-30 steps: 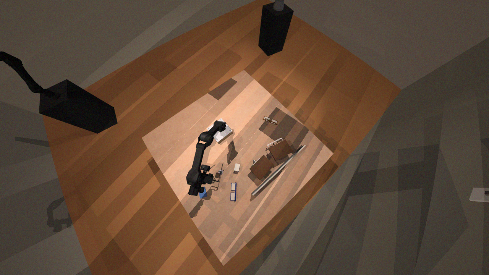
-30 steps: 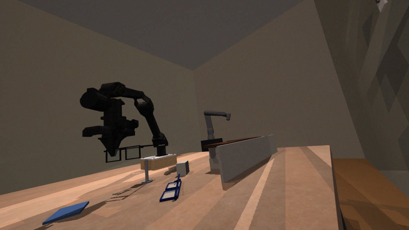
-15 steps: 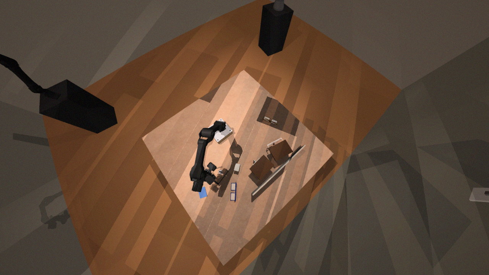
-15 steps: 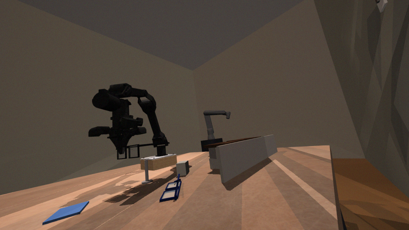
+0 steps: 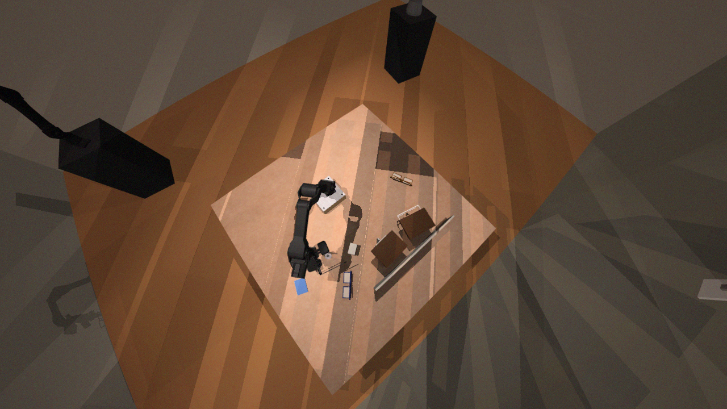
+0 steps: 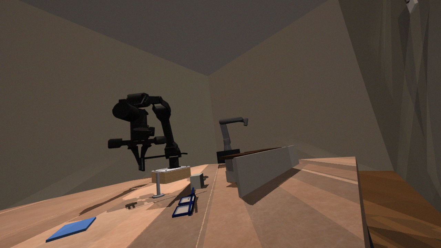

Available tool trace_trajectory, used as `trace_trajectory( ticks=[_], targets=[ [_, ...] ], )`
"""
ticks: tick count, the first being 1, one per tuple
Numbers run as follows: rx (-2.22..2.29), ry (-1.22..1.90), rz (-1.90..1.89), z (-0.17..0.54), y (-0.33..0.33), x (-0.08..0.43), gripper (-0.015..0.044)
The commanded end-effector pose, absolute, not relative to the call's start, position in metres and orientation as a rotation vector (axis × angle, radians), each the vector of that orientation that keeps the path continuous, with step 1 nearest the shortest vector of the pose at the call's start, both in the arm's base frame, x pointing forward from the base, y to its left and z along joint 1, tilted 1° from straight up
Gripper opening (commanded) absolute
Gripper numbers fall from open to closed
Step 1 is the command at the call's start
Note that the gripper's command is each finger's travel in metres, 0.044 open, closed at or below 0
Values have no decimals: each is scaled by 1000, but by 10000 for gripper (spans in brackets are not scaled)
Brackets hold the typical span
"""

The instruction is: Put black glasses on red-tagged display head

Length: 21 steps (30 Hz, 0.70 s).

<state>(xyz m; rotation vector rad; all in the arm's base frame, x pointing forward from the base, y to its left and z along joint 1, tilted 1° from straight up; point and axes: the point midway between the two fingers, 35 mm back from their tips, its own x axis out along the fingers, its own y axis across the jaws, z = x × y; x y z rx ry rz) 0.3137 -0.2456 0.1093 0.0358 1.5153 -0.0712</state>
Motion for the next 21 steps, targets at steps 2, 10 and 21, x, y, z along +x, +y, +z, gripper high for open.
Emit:
trace_trajectory(
  ticks=[2, 10, 21],
  targets=[
    [110, 1513, -139, 107, -239, 311, 0],
    [110, 1513, -139, 80, -241, 313, 0],
    [110, 1513, -139, 47, -241, 314, 0]
  ],
)
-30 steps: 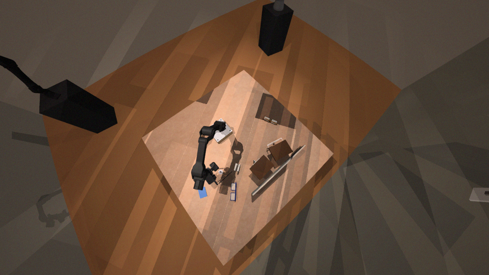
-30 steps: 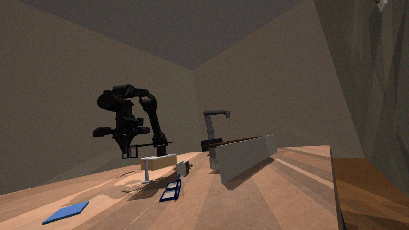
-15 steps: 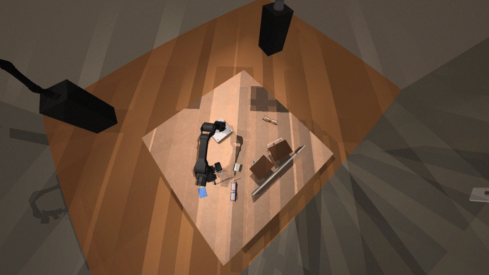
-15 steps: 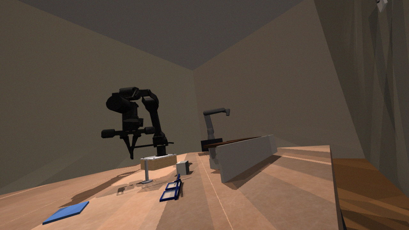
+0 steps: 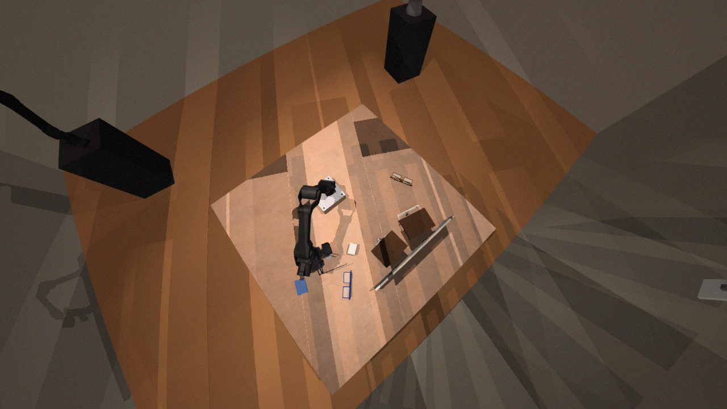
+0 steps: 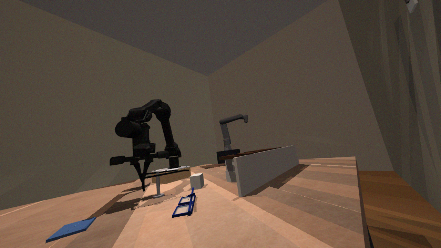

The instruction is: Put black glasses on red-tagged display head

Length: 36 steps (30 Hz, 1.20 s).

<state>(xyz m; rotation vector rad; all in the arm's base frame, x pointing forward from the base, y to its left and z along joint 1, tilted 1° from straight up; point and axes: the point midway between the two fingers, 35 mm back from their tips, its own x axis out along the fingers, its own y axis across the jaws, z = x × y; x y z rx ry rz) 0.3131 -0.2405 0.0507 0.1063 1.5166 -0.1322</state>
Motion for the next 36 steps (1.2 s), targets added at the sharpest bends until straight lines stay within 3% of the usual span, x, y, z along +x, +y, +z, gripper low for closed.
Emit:
trace_trajectory(
  ticks=[1, 36],
  targets=[
    [110, 1513, -139, 47, -241, 314, 0],
    [109, 1512, -140, 48, -254, 327, 0]
  ],
)
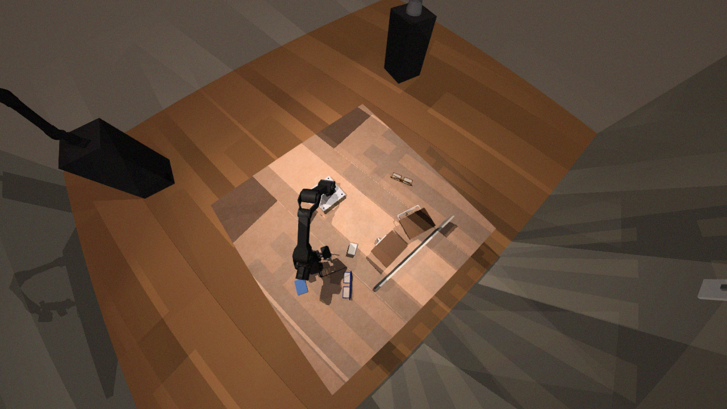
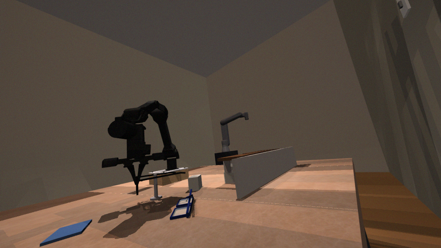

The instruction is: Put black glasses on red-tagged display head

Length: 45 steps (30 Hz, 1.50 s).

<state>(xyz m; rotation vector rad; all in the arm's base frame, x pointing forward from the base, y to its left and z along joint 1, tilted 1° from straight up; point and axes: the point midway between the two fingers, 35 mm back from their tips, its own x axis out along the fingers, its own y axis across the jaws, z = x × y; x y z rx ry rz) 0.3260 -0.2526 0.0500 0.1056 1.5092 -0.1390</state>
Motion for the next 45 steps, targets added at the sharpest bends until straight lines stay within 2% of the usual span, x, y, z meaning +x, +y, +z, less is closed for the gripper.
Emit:
trace_trajectory(
  ticks=[1, 45],
  targets=[
    [109, 1512, -140, 48, -254, 327, 0],
    [108, 1510, -140, 50, -264, 342, 0]
  ],
)
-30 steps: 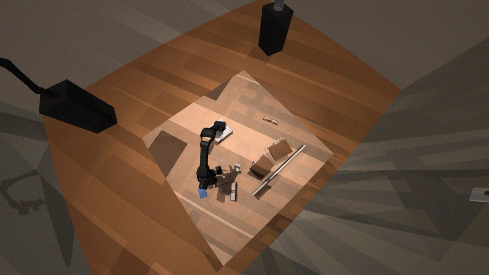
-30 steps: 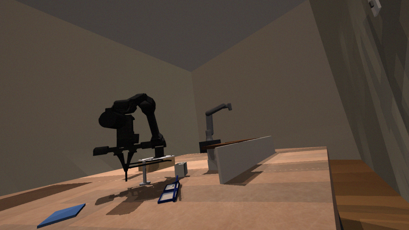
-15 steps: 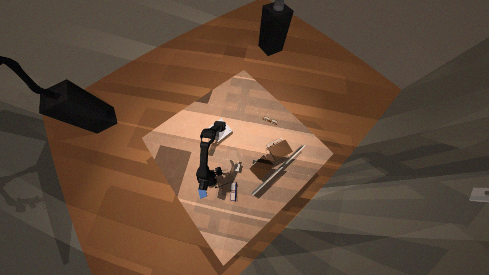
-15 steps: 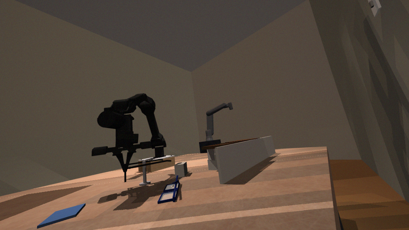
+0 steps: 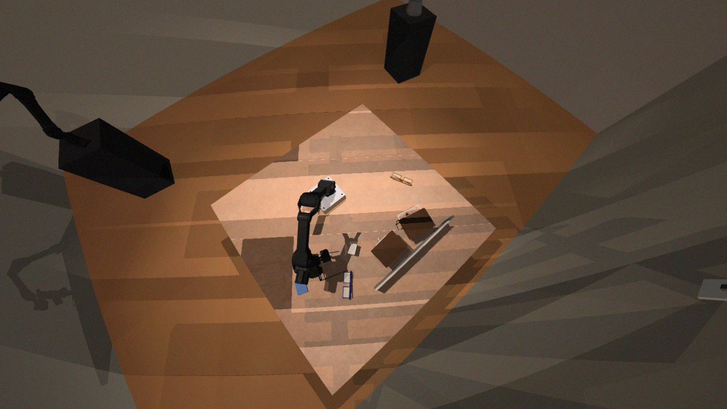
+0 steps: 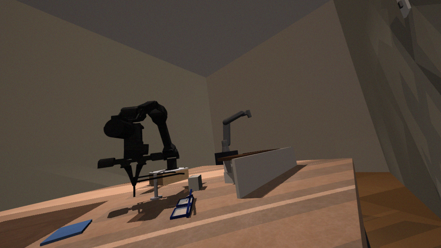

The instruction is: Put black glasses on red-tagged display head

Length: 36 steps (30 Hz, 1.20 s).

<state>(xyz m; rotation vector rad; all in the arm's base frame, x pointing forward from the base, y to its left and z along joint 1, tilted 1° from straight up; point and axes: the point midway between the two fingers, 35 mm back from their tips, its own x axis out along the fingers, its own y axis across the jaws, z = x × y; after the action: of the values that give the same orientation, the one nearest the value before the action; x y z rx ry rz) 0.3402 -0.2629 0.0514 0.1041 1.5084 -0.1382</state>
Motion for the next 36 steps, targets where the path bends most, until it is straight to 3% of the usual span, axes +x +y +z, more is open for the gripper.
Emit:
trace_trajectory(
  ticks=[1, 36],
  targets=[
    [108, 1510, -140, 50, -264, 342, 0],
    [108, 1509, -140, 51, -269, 353, 0]
  ],
)
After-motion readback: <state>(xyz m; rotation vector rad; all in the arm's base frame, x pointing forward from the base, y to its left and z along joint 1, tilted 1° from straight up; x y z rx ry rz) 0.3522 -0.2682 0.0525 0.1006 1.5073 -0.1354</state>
